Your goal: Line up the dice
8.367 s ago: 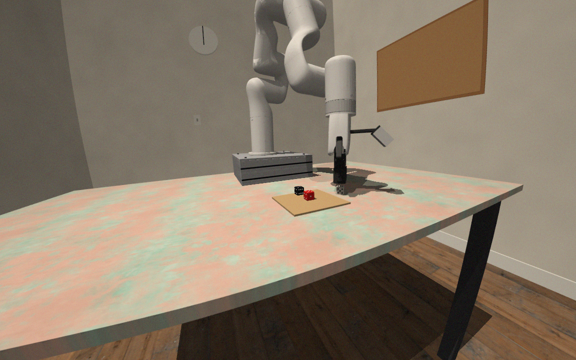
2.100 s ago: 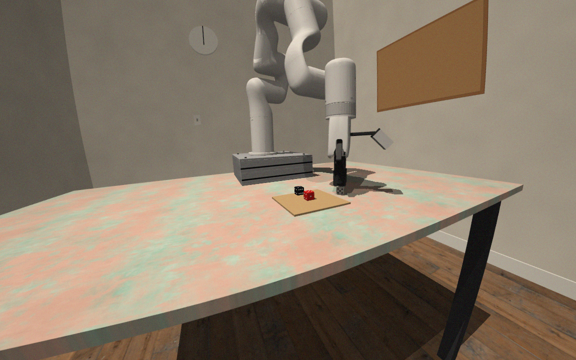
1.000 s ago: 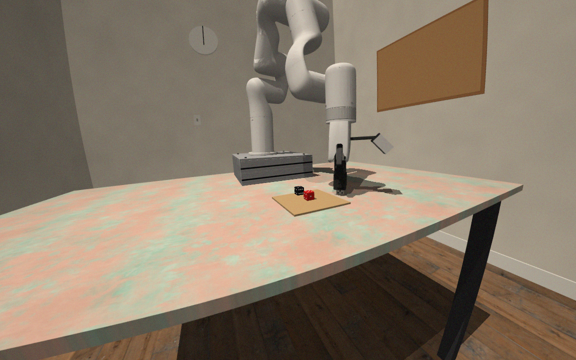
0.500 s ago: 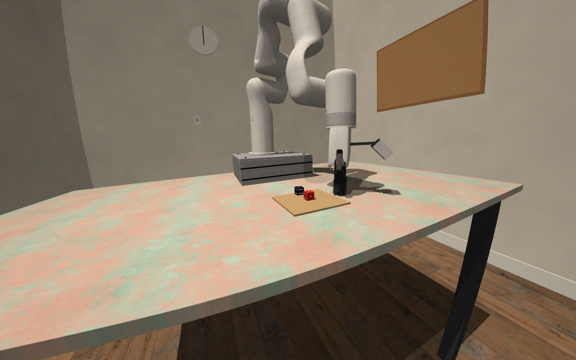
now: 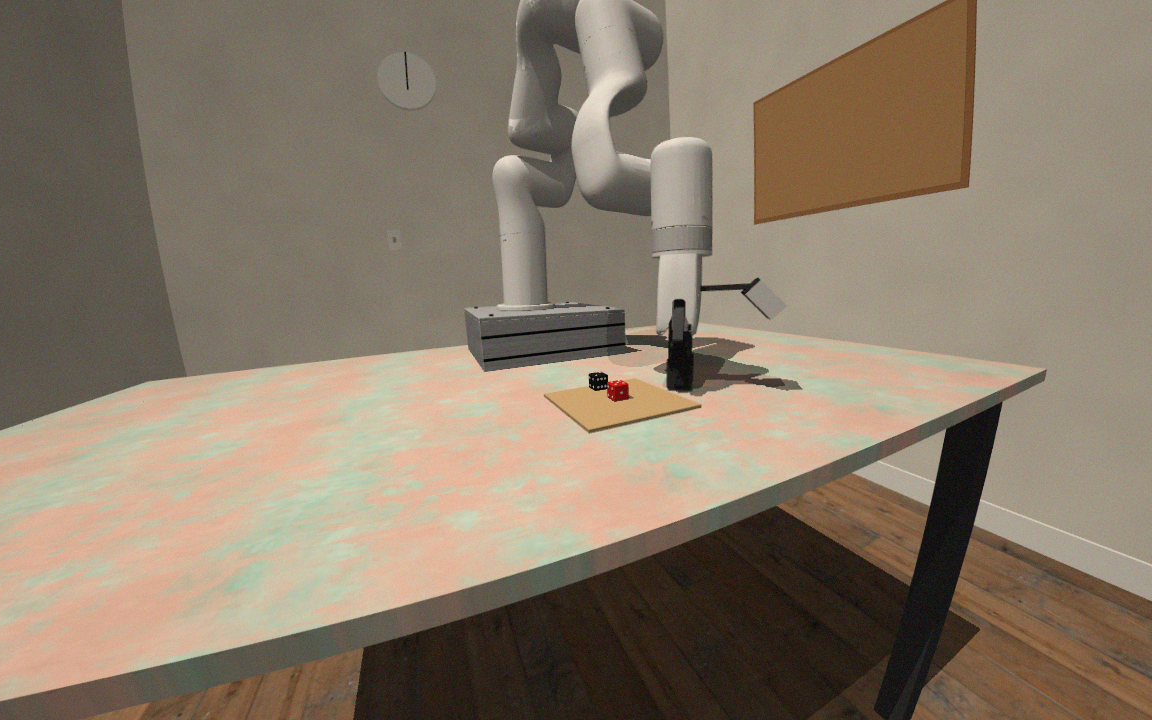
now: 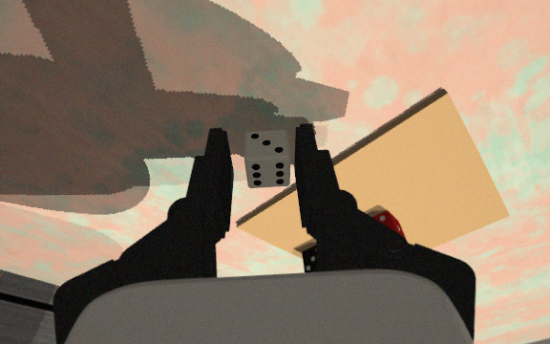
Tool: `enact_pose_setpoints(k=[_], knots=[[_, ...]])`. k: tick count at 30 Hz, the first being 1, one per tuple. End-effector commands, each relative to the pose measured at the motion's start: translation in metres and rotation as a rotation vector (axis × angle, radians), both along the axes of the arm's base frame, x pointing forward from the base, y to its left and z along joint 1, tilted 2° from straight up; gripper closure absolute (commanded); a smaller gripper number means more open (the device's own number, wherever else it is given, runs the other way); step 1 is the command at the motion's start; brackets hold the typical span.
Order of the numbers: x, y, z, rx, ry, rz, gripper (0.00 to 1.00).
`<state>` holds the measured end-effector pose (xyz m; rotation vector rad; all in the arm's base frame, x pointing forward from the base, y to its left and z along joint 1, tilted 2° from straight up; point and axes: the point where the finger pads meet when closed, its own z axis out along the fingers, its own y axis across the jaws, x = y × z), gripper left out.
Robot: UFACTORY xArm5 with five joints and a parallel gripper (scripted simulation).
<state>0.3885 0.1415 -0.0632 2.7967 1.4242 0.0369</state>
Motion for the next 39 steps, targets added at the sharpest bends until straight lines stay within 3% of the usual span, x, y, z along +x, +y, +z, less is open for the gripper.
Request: enact_pose_setpoints(k=[1,19,20,39], knots=[[0.0012,0.0004,0.0009,0.001,-0.003,0.000,0.64],[0.0012,0.0004,0.0009,0.001,-0.003,0.000,0.64],[0.0012,0.0004,0.0009,0.001,-0.003,0.000,0.85],[0.0012,0.0004,0.0009,0.001,-0.003,0.000,0.85]])
